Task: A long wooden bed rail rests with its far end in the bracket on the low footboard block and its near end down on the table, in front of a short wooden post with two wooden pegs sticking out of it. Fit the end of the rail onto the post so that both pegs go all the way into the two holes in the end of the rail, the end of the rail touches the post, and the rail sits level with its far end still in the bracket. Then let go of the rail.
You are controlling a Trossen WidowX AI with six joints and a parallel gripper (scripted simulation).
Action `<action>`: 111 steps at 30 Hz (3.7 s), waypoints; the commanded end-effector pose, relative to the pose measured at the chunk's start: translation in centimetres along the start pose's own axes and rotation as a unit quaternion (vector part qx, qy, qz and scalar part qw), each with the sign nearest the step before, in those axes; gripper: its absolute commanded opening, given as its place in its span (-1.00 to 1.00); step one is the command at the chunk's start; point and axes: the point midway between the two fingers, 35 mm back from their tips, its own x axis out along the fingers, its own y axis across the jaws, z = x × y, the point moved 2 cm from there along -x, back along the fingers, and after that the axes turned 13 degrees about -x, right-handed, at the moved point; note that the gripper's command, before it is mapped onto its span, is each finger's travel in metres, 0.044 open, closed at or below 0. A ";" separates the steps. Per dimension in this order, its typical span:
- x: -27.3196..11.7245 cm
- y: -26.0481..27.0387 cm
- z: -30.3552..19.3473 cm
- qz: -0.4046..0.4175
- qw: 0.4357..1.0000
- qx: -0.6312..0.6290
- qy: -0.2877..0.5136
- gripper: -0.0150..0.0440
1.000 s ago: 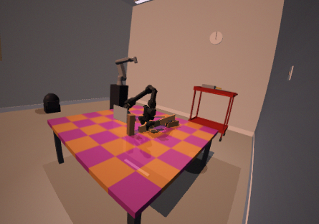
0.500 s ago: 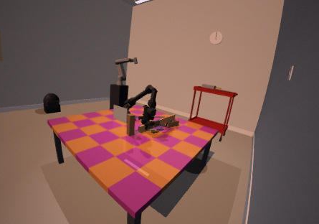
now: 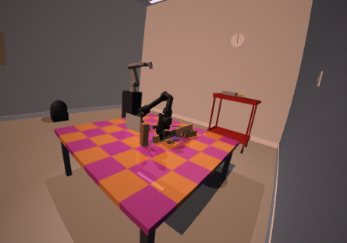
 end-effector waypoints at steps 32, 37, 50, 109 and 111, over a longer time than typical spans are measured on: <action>-1.8 -0.4 -0.1 -0.001 1.000 0.000 -0.001 -0.49; -2.1 -0.4 -0.1 -0.001 1.000 0.000 -0.001 -0.49; -2.7 -0.4 -0.1 -0.001 1.000 0.000 -0.001 -0.49; -5.6 -0.4 -0.2 -0.001 1.000 0.000 -0.001 -0.49; -5.5 -0.4 -0.2 -0.001 1.000 0.000 -0.001 -0.49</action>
